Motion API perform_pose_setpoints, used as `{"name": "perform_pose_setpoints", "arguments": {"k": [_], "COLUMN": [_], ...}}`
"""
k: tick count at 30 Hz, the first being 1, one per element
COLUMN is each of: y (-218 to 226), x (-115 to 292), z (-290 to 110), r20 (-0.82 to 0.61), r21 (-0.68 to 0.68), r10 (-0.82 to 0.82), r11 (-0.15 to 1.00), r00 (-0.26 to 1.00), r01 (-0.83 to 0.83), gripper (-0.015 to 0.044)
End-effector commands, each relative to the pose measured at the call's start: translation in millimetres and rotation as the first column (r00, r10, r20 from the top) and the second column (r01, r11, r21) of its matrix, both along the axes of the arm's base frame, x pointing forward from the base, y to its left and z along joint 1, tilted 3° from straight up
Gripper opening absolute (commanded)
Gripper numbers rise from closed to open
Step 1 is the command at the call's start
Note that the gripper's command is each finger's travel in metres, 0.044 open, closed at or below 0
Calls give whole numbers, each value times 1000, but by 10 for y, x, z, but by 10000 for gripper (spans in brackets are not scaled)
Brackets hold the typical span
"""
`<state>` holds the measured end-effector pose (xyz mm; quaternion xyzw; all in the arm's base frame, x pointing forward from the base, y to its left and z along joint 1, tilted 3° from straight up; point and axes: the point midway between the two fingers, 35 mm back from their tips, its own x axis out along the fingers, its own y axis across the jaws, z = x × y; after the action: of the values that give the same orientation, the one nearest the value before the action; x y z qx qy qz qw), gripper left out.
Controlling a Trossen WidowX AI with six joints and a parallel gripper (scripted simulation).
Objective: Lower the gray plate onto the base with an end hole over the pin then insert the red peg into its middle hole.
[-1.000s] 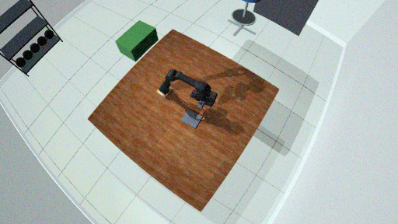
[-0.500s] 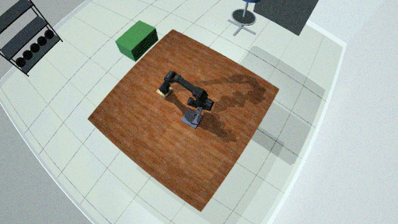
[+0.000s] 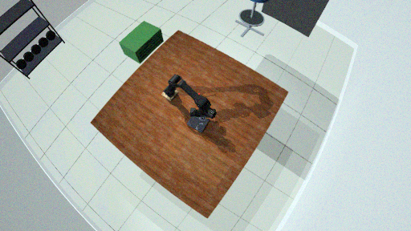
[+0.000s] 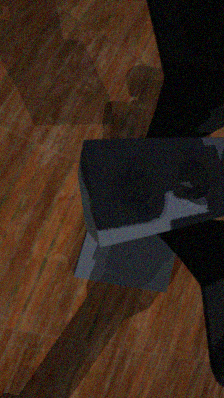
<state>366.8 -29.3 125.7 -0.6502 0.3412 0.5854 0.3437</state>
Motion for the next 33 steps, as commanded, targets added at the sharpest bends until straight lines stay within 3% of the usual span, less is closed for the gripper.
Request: {"name": "perform_pose_setpoints", "arguments": {"k": [1,9,33], "y": [-103,-313,-314], "x": [-11,-42,-38], "z": [-61,-160,-173], "r20": [-5,-12,-12], "r21": [-2,-13,-14], "r10": [57,168,170], "r11": [998,986,985], "r00": [998,986,985], "r01": [-57,-168,-170], "gripper": [0,0,0]}}
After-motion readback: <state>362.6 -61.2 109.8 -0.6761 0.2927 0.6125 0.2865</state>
